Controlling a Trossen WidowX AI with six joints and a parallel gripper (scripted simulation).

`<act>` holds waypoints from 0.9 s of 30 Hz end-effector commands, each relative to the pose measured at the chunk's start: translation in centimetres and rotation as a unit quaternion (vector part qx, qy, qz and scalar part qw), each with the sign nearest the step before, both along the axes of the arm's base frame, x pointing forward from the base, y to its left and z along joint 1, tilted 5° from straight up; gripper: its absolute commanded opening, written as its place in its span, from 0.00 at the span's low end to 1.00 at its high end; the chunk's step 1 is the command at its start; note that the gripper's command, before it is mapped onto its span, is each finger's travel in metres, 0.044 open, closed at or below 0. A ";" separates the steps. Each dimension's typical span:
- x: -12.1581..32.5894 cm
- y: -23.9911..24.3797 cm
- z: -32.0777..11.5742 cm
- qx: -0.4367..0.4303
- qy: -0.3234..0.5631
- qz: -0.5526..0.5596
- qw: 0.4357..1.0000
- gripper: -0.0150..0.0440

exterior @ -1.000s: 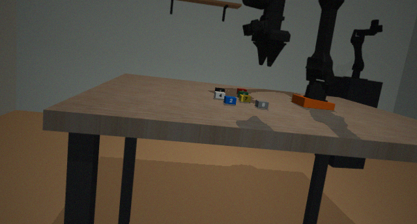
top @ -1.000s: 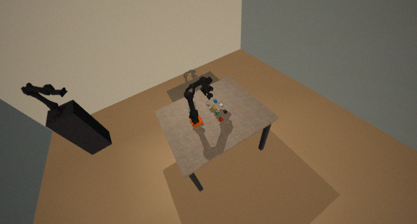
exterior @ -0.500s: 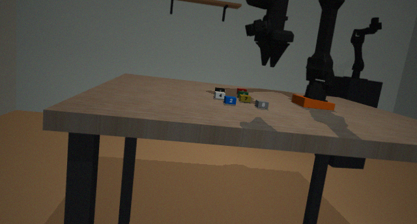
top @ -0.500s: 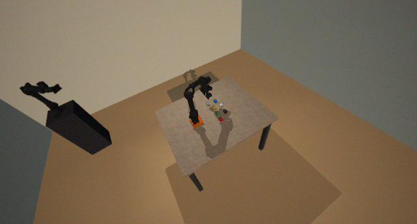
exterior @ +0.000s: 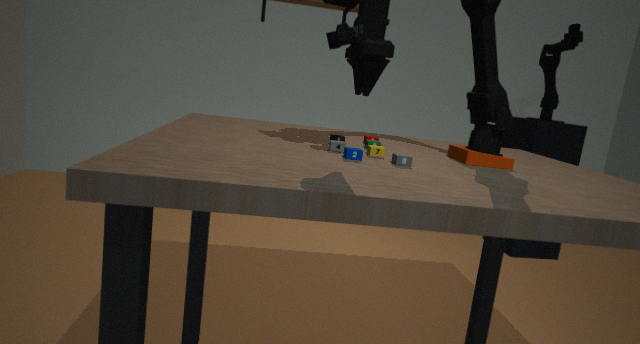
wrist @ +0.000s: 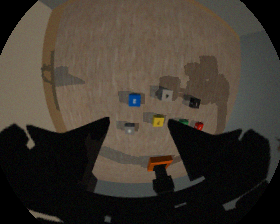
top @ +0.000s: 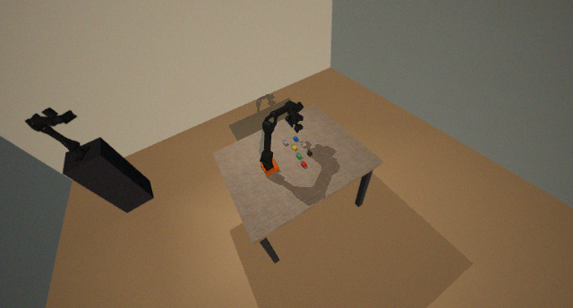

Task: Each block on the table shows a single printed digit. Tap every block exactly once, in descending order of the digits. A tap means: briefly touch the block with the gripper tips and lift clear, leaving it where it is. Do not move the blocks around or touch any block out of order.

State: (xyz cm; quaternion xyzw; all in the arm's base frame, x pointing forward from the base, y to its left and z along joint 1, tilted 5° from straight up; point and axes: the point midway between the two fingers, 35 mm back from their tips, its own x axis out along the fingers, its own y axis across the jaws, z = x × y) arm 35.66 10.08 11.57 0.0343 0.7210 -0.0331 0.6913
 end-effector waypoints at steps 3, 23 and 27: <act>0.6 -0.3 -0.2 -0.003 0.004 0.007 1.000 0.93; 0.8 -7.0 -0.1 -0.006 0.004 0.006 1.000 0.93; 0.7 -8.0 -0.1 -0.007 0.004 0.006 1.000 0.93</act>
